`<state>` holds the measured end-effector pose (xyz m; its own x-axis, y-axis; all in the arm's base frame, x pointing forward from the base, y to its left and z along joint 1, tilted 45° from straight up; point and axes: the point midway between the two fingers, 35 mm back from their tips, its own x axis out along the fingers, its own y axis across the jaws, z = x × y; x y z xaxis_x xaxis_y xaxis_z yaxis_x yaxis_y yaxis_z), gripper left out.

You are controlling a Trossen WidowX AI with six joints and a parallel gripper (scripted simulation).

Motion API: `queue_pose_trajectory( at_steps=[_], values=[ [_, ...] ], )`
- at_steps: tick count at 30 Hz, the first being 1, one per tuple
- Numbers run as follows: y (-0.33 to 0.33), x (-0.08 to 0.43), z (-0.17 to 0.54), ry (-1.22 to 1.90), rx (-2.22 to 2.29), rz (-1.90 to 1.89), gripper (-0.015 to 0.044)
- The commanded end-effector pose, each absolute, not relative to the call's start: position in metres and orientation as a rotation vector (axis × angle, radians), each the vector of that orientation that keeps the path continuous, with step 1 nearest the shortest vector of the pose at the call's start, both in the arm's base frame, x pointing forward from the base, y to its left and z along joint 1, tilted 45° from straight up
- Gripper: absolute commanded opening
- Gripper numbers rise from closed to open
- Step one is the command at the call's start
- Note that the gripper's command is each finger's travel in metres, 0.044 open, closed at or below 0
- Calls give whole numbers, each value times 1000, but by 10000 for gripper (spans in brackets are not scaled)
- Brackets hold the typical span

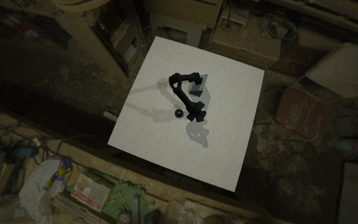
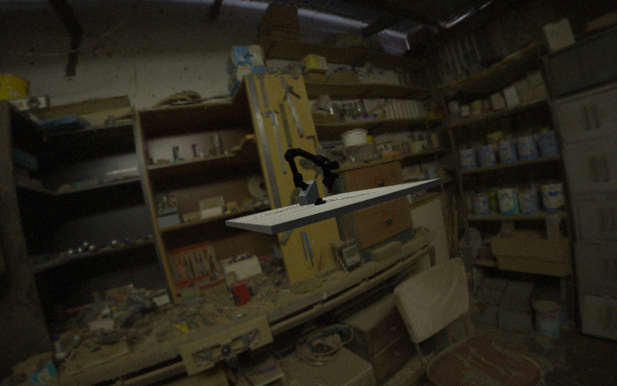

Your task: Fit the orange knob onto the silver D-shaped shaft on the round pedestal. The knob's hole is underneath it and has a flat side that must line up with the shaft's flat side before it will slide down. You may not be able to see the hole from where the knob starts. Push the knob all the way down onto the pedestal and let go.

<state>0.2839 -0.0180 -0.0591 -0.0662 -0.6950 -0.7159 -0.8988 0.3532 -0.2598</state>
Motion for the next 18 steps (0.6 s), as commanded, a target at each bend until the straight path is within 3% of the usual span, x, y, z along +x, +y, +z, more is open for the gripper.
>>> queue_pose_trajectory(
  at_steps=[1, 8, 18],
  values=[
    [4, 287, -36, 1809, -1395, 319, 0],
    [35, 283, 0, 1815, -1398, 312, 0],
    [42, 282, -1, 1755, -1470, 278, 0]
  ],
)
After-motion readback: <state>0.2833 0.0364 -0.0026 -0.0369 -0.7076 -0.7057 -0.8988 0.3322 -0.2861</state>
